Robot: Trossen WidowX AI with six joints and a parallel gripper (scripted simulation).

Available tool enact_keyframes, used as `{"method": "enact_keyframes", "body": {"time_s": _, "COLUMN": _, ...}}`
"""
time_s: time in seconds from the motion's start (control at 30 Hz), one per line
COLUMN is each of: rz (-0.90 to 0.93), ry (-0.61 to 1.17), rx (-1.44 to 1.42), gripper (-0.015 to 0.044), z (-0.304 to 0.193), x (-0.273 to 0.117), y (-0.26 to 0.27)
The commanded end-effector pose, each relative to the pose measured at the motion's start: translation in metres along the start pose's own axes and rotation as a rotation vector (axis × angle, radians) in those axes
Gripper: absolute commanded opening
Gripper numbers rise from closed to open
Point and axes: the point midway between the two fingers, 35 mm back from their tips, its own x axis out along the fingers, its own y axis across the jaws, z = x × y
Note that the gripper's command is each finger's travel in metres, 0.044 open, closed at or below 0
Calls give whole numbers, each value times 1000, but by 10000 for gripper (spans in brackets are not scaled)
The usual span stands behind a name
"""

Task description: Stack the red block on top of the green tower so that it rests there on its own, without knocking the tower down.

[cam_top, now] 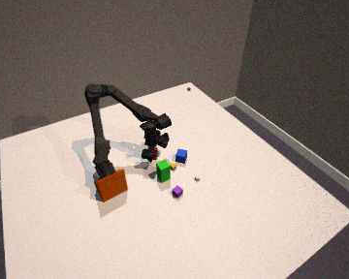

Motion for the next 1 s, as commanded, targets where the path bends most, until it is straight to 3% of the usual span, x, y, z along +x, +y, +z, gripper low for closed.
{"method": "enact_keyframes", "body": {"time_s": 0.0, "rz": 3, "ry": 3, "rx": 3, "gripper": 387, "z": 0, "x": 0, "y": 0}}
{"method": "enact_keyframes", "body": {"time_s": 0.23, "rz": 3, "ry": 3, "rx": 3, "gripper": 204, "z": 0, "x": 0, "y": 0}}
{"method": "enact_keyframes", "body": {"time_s": 0.43, "rz": 3, "ry": 3, "rx": 3, "gripper": 164, "z": 0, "x": 0, "y": 0}}
{"method": "enact_keyframes", "body": {"time_s": 0.63, "rz": 2, "ry": 2, "rx": 3, "gripper": 6, "z": 0, "x": -15, "y": 0}}
{"method": "enact_keyframes", "body": {"time_s": 0.97, "rz": 1, "ry": 1, "rx": 3, "gripper": 0, "z": 1, "x": -60, "y": 0}}
